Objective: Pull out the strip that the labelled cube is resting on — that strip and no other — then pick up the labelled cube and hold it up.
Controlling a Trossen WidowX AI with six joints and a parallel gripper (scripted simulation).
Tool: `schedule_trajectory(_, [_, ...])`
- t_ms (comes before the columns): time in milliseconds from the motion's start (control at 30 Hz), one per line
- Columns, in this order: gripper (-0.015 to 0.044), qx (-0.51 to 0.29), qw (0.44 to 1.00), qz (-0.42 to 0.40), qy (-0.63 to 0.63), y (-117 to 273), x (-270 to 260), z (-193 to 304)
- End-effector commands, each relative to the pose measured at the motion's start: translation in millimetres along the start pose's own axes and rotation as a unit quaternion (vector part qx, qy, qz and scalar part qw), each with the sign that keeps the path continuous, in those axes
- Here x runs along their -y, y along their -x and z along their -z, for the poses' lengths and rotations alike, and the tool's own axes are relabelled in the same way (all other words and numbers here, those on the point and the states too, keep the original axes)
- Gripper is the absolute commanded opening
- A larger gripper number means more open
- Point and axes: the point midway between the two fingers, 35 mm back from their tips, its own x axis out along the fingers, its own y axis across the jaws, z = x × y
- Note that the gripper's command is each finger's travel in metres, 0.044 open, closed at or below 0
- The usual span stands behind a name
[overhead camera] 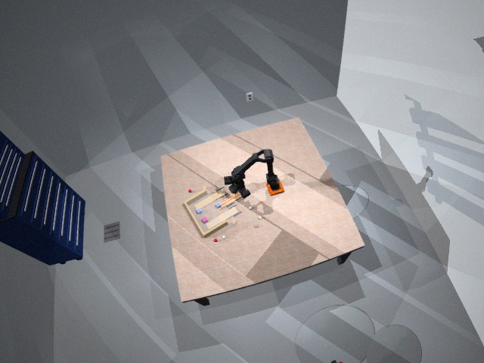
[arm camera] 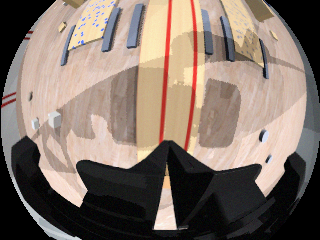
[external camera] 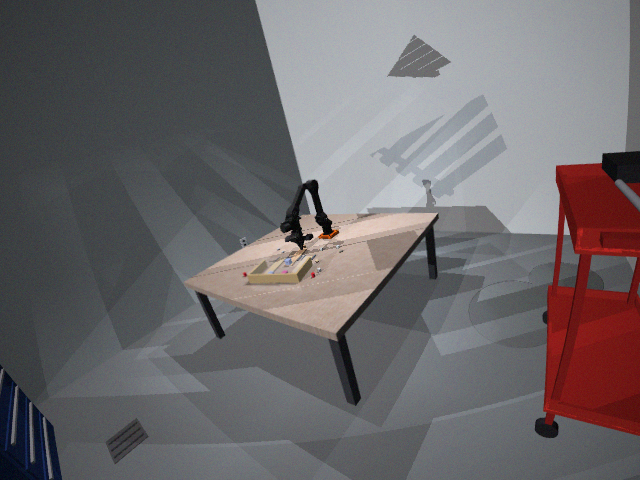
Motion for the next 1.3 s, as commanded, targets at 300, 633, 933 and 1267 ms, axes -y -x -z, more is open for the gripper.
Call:
schedule_trajectory(300, [0.0,-0.011,1.0,-0.005,0.0,-4,-2,27])
schedule_trajectory(633, [0.0,-0.012,1.0,-0.005,0.0,-4,-1,40])
schedule_trajectory(933, [0.0,-0.003,1.0,-0.001,0.0,9,2,31])
schedule_trajectory(1267, [0.0079,-0.011,1.0,-0.005,-0.029,41,3,17])
